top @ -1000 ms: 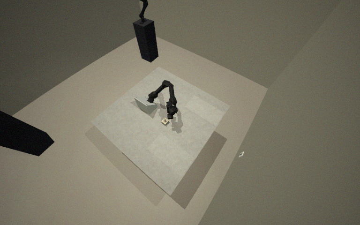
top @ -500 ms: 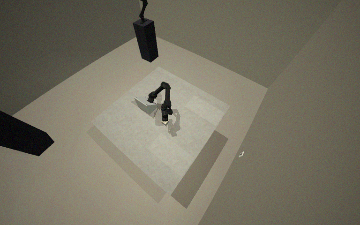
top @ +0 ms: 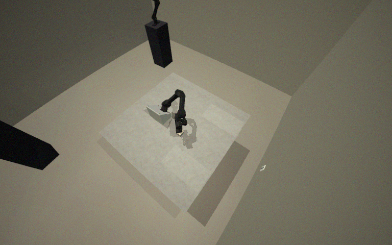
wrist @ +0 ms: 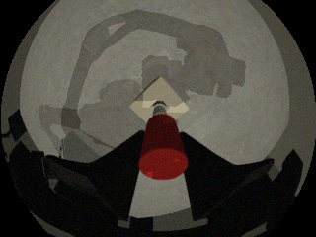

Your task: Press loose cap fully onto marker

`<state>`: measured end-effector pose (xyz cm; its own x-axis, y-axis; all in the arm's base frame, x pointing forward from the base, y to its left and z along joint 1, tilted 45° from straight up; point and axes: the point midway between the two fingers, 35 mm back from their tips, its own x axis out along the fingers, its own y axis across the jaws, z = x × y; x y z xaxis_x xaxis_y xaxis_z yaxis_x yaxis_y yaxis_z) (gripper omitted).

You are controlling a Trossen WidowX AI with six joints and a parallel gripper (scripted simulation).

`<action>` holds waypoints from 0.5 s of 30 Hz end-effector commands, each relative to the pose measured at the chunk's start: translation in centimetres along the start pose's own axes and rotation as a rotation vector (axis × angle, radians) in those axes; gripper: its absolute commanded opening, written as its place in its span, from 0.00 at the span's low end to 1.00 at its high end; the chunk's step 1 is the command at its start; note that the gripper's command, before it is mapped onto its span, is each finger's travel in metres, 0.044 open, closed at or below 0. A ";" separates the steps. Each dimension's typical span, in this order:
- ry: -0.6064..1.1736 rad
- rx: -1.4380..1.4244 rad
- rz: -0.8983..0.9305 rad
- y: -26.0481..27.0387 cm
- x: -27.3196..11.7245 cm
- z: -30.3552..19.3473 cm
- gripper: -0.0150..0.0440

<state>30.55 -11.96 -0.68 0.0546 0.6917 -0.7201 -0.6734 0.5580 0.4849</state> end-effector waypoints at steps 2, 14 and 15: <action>-0.001 0.006 0.003 0.0 0.8 0.0 0.25; -0.002 0.006 0.003 0.0 2.8 0.0 0.25; -0.002 0.006 0.003 0.0 2.9 0.0 0.25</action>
<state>30.74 -10.32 -2.44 0.0519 0.6908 -0.7212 -0.6742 0.5570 0.4850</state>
